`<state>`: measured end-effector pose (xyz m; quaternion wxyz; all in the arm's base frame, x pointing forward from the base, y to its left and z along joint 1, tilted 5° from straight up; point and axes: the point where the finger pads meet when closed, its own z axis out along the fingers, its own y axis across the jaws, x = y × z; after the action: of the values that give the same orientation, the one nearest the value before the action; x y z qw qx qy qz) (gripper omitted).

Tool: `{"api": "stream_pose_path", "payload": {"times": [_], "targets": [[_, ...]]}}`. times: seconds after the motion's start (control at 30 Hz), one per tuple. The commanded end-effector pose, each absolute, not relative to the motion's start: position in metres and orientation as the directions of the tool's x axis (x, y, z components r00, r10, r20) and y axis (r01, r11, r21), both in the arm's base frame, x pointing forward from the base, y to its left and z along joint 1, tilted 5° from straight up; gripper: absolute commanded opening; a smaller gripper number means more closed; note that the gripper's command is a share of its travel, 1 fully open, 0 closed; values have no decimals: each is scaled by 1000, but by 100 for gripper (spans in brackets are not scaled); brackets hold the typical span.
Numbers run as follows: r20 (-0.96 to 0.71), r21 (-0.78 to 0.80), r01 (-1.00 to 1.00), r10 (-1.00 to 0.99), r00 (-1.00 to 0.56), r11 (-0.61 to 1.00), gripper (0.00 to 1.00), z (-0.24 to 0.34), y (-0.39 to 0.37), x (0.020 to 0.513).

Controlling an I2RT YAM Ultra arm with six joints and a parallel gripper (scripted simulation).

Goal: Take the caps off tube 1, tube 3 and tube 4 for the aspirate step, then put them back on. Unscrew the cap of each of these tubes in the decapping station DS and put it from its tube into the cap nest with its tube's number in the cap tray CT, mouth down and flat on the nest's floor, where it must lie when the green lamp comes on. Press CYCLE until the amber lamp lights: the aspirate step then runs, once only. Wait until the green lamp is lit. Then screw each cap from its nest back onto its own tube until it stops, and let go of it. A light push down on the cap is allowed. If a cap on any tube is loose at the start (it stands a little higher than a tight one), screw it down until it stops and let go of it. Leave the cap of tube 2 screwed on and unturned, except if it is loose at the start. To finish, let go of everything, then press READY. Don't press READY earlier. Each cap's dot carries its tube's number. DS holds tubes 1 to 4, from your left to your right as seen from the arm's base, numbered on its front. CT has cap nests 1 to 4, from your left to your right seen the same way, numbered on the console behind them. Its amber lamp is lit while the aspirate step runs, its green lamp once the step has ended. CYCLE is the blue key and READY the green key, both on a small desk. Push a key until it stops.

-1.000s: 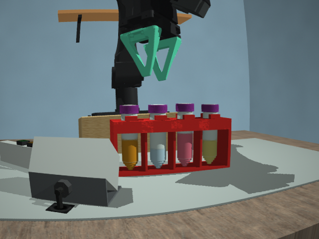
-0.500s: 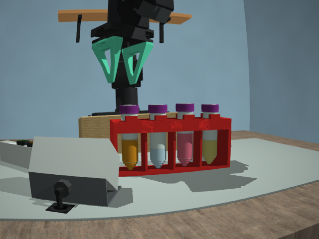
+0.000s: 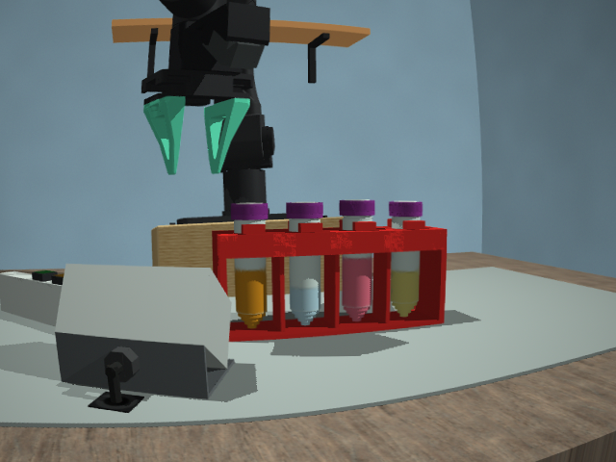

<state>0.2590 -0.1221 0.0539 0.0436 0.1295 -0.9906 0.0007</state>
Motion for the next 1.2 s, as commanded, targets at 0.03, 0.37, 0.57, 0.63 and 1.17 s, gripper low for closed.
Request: {"api": "stream_pose_path", "payload": {"times": [0.03,0.37,0.57,0.63,1.17], "targets": [[75,-3,-224,-223,-972,975,49,59,-124,264],[70,-27,107,108,-992,994,49,58,-92,274],[64,-37,270,272,-960,962,49,57,-76,279],[61,-42,349,351,-934,936,49,57,-68,282],[23,-70,852,855,-519,519,49,54,-4,302]]}}
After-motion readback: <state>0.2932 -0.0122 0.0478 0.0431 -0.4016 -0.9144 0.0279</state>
